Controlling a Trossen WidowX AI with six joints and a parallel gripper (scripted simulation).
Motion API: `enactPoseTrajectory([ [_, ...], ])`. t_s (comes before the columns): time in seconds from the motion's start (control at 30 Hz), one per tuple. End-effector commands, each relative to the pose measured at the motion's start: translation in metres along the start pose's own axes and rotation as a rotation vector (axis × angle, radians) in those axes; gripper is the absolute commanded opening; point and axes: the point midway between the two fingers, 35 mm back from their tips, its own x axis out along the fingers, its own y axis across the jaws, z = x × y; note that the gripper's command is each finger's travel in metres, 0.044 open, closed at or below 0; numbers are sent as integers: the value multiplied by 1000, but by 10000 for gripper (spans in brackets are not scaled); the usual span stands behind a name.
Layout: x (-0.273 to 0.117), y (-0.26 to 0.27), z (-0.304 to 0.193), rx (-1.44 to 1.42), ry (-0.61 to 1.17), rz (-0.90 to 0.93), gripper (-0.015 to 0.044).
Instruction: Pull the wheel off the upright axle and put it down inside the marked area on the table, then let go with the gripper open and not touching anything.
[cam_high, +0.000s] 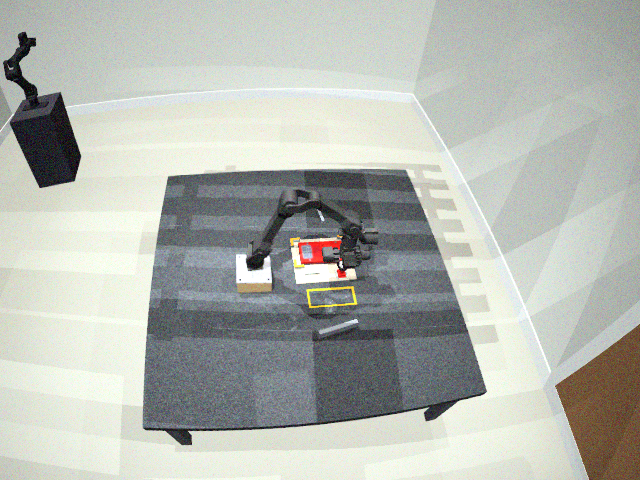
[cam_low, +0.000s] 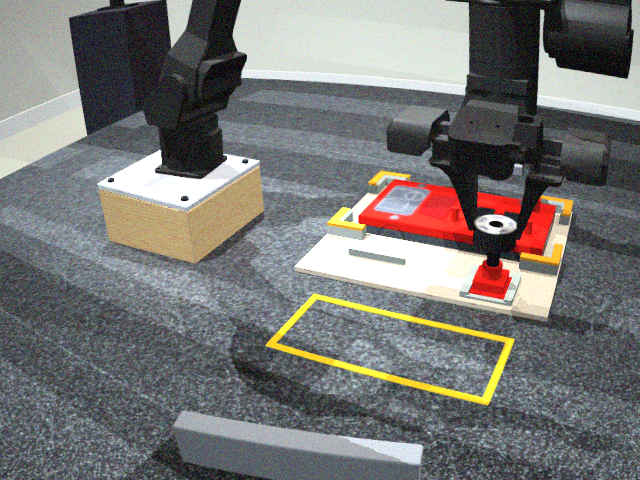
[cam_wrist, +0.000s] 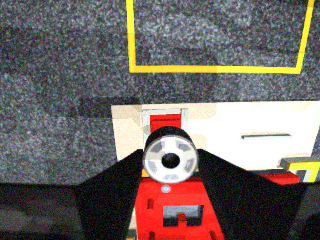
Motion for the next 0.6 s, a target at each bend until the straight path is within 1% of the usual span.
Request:
enactPoseTrajectory([
  [0.0,-1,0,0,0,0,0,0],
  [0.57,-7,0,0,0,0,0,0],
])
